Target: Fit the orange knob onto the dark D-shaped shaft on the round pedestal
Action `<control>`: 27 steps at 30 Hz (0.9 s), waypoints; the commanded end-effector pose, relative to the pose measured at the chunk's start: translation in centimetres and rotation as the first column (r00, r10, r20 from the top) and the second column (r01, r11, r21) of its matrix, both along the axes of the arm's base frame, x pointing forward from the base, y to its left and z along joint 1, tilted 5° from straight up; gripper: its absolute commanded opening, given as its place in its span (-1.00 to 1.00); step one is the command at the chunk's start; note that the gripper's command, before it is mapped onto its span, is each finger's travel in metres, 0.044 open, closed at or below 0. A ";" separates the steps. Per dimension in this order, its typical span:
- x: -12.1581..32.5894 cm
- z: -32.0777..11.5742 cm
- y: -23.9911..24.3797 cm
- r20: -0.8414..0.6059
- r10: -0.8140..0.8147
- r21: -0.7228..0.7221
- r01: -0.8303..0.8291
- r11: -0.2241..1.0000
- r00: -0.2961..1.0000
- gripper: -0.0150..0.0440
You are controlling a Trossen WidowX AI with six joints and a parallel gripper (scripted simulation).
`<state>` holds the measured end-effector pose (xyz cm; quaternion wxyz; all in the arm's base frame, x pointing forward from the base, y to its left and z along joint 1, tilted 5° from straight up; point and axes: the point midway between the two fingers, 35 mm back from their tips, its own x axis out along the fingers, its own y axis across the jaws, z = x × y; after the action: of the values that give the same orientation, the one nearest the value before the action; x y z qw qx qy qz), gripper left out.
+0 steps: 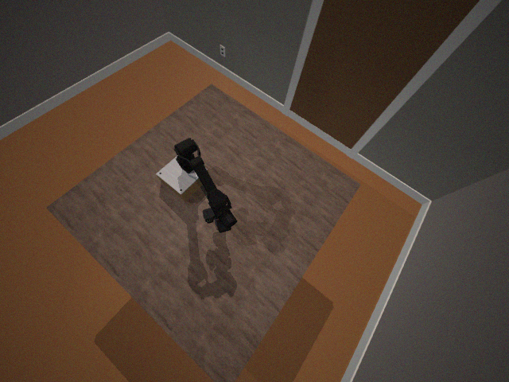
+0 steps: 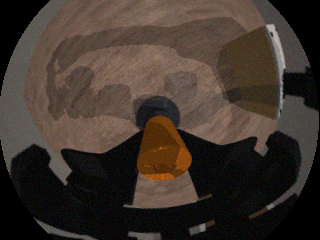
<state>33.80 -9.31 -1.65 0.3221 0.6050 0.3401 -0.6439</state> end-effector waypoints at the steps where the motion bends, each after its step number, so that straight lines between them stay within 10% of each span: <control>1: 0.3 -0.1 -0.1 0.009 -0.007 -0.005 0.007 1.000 1.000 -0.49; 27: -0.3 0.5 0.0 0.011 -0.214 -0.015 0.214 0.977 0.977 -0.49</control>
<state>33.65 -9.28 -1.48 0.2645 0.6324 0.2786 -0.6727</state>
